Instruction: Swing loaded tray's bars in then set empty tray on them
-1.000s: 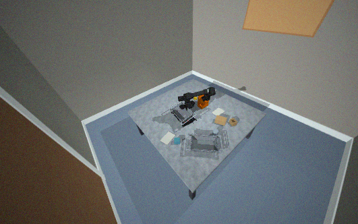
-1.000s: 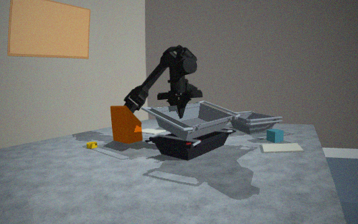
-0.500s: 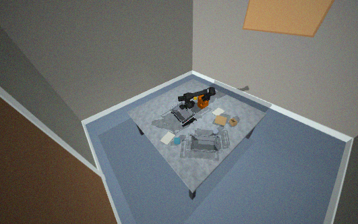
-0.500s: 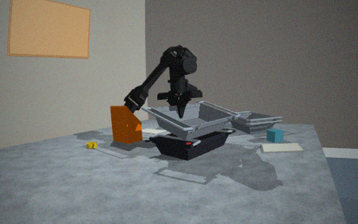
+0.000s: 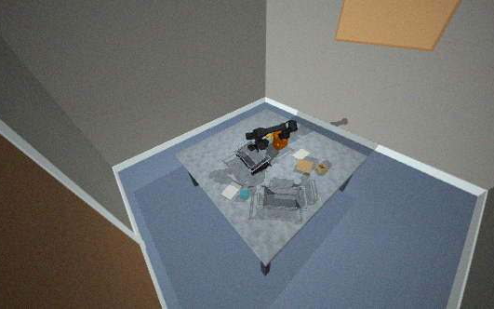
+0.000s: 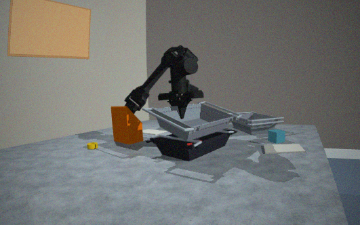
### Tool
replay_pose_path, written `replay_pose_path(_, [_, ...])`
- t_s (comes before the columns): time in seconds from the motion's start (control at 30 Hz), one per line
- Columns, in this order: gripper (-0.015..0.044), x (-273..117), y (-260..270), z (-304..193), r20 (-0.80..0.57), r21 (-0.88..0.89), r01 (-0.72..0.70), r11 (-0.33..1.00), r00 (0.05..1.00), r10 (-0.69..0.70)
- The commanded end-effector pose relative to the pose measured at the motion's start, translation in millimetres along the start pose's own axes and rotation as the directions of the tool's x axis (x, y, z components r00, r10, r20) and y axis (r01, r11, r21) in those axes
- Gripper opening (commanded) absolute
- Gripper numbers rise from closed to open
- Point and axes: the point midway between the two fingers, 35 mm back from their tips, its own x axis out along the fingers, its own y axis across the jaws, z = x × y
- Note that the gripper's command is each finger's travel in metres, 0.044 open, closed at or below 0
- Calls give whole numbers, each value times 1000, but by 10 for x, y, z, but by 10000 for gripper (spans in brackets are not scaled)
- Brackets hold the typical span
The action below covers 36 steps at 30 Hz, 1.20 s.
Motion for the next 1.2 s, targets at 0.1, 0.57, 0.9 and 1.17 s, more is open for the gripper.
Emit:
replay_pose_path(0.1, [0, 96, 59, 26, 1, -2, -17, 1000, 1000, 17])
replay_pose_path(0.57, [0, 126, 78, 35, 2, -2, -22, 1000, 1000, 22])
replay_pose_path(0.9, [0, 126, 78, 35, 2, -2, -22, 1000, 1000, 22])
replay_pose_path(1.17, [0, 126, 78, 35, 2, -2, -22, 1000, 1000, 22])
